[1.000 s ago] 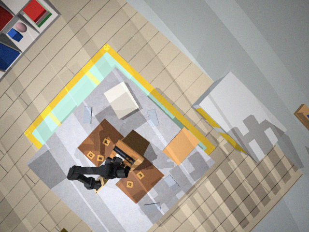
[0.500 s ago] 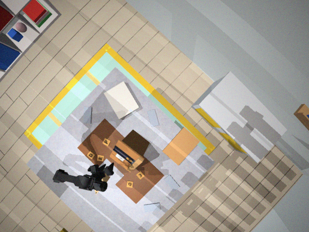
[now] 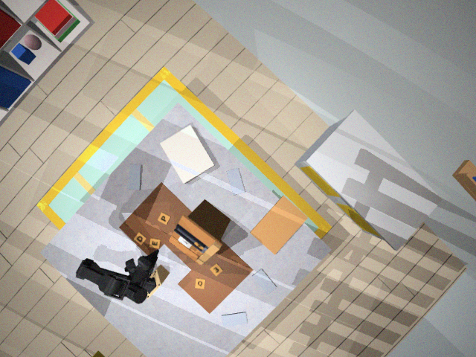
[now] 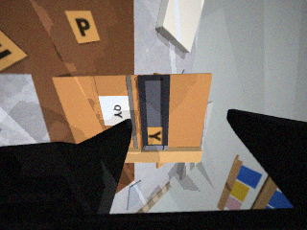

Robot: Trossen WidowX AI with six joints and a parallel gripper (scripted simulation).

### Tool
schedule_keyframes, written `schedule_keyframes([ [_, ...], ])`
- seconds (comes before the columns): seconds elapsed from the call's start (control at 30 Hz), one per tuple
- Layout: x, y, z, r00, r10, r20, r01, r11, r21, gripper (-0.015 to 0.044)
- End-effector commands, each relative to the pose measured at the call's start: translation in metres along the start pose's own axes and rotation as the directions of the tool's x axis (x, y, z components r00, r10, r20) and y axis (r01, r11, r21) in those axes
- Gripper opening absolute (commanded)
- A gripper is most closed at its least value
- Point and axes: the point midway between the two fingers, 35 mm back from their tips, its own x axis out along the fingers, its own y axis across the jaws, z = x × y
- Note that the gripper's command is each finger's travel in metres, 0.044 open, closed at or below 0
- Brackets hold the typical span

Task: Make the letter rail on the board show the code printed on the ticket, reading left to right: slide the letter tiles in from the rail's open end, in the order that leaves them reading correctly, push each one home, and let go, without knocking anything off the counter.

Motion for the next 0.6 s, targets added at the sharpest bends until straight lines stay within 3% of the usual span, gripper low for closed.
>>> schedule_keyframes([
  [0.0, -0.001, 0.001, 0.002, 1.0, -0.011, 0.002, 0.011, 1.0, -0.022, 0.044],
  [0.23, -0.001, 0.001, 0.002, 1.0, -0.011, 0.002, 0.011, 1.0, -0.022, 0.044],
  [0.3, 0.001, 0.002, -0.005, 1.0, 0.004, -0.008, -0.004, 1.0, 0.001, 0.0387],
  [0.37, 0.006, 0.007, -0.023, 0.998, 0.047, -0.037, -0.045, 0.997, 0.067, 0.034],
  [0.57, 0.022, 0.03, -0.096, 0.977, 0.196, -0.079, -0.164, 0.94, 0.299, 0.034],
])
